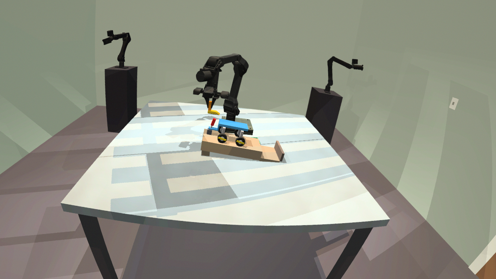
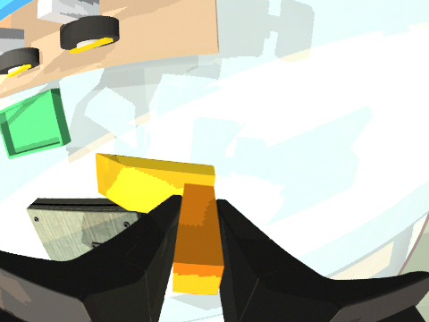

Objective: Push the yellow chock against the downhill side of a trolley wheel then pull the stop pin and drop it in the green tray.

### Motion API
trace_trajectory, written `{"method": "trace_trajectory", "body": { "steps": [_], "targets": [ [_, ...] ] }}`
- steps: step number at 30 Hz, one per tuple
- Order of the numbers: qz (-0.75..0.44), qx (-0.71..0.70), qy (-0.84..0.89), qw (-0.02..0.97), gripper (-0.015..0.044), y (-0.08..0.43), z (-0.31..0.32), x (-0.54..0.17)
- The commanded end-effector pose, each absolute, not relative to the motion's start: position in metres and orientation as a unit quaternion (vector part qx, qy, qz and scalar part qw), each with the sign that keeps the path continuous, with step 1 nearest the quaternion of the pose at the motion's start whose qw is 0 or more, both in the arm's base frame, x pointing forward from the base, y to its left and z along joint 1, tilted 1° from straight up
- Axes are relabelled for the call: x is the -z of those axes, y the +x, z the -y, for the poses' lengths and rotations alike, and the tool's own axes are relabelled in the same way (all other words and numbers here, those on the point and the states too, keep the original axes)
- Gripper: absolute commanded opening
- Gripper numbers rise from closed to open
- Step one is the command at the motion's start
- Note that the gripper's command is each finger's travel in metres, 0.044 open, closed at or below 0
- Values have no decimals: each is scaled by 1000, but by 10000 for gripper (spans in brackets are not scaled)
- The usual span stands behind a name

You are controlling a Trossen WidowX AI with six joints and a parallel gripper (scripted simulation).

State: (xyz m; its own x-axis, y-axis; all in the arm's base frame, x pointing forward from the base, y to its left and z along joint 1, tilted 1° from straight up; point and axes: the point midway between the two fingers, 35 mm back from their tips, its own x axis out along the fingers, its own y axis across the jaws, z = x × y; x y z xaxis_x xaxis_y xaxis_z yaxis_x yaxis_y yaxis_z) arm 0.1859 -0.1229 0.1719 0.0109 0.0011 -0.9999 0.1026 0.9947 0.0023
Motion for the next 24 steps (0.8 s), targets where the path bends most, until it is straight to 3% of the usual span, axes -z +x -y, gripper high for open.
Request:
{"method": "trace_trajectory", "body": {
  "steps": [1, 24],
  "targets": [
    [-701, -9, -6, 713, 0, 187, 122, -172],
    [-643, -281, -281, 655, 0, 187, 122, -172]
  ]
}}
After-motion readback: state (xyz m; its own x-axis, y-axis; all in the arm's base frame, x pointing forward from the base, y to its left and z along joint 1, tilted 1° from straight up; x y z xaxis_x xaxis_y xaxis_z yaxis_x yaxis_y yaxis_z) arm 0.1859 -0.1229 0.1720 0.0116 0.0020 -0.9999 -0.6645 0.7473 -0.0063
